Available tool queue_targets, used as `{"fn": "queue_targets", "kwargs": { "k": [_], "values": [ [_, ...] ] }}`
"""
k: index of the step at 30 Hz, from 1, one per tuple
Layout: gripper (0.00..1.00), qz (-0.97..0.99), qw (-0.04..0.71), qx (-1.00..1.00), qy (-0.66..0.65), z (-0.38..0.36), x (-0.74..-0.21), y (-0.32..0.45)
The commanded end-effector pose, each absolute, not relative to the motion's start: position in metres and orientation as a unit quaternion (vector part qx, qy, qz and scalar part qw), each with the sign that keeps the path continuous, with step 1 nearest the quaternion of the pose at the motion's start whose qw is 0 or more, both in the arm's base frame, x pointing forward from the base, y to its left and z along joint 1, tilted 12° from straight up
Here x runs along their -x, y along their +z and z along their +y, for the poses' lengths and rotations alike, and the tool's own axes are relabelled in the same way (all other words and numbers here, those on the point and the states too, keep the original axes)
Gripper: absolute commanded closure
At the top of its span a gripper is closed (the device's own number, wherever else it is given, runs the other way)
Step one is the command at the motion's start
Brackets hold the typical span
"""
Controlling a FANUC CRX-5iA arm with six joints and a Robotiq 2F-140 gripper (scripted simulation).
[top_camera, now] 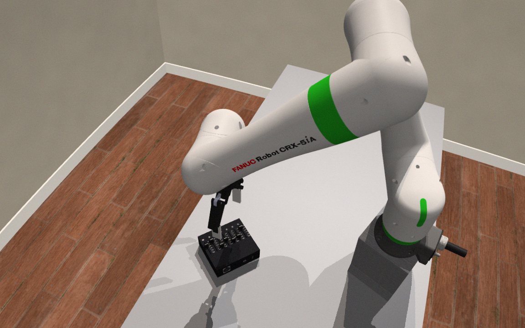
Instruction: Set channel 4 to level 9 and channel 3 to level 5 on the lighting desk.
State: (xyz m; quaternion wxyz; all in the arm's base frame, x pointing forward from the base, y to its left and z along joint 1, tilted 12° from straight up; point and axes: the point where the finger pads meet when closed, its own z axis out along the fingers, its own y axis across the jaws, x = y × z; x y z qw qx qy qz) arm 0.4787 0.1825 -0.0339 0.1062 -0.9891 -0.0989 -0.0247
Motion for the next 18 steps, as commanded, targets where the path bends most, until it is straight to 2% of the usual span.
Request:
{"fn": "queue_targets", "kwargs": {
  "k": [1,18],
  "values": [
    [0.0,-0.093,0.097,0.99,-0.029,0.1901,-0.4738,-0.0325],
    [0.0,-0.1,0.098,0.99,-0.029,0.1925,-0.4774,-0.03]
  ]
}}
